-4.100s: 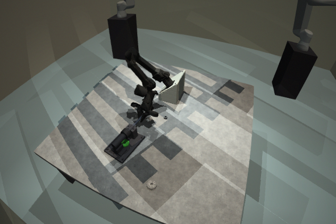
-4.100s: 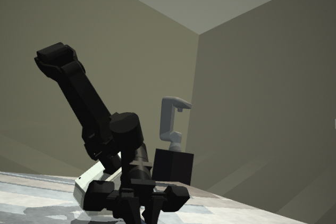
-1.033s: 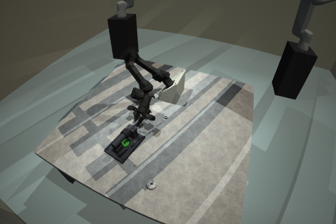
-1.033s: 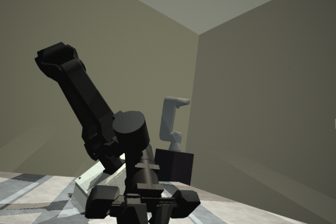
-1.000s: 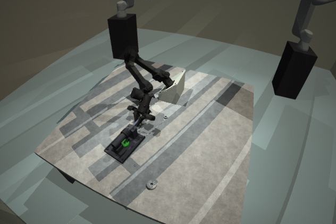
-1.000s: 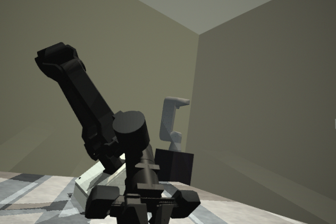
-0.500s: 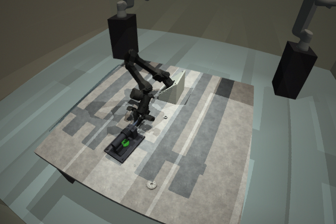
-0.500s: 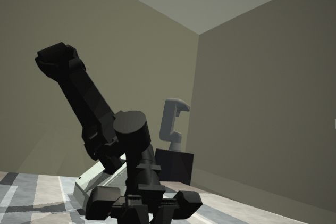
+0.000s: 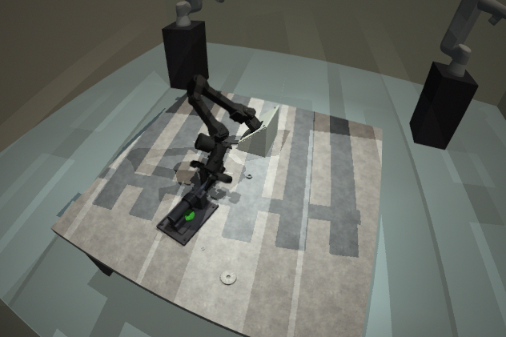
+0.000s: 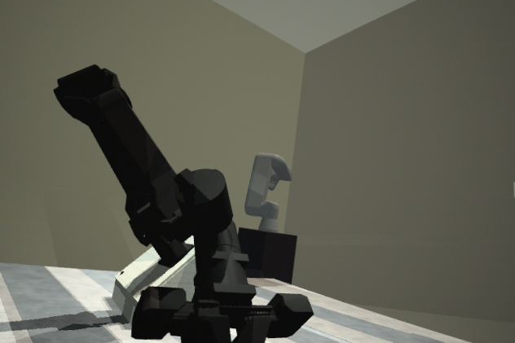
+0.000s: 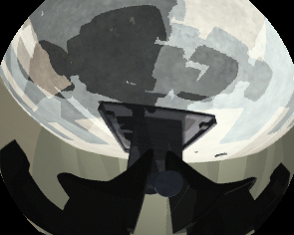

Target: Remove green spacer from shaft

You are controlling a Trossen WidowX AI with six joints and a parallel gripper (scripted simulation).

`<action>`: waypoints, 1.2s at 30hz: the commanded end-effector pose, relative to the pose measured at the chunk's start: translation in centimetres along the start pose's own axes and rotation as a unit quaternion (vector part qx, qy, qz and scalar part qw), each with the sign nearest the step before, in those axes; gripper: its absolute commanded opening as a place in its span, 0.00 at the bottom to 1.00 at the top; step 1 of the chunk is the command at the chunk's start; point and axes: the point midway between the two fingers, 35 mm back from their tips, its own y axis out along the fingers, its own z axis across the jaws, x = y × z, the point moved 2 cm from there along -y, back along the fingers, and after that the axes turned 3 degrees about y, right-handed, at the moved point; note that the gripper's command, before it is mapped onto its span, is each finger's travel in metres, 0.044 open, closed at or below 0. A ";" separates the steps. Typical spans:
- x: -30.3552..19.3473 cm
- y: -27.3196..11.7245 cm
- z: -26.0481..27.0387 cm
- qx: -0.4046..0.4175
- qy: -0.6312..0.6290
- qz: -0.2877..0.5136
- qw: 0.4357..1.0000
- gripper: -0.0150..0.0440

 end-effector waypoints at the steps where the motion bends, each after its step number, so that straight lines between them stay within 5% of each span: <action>1: -0.5 0.2 0.1 0.002 0.001 0.004 1.000 0.25; 36: -1.0 0.7 0.1 0.002 0.002 0.004 1.000 0.25</action>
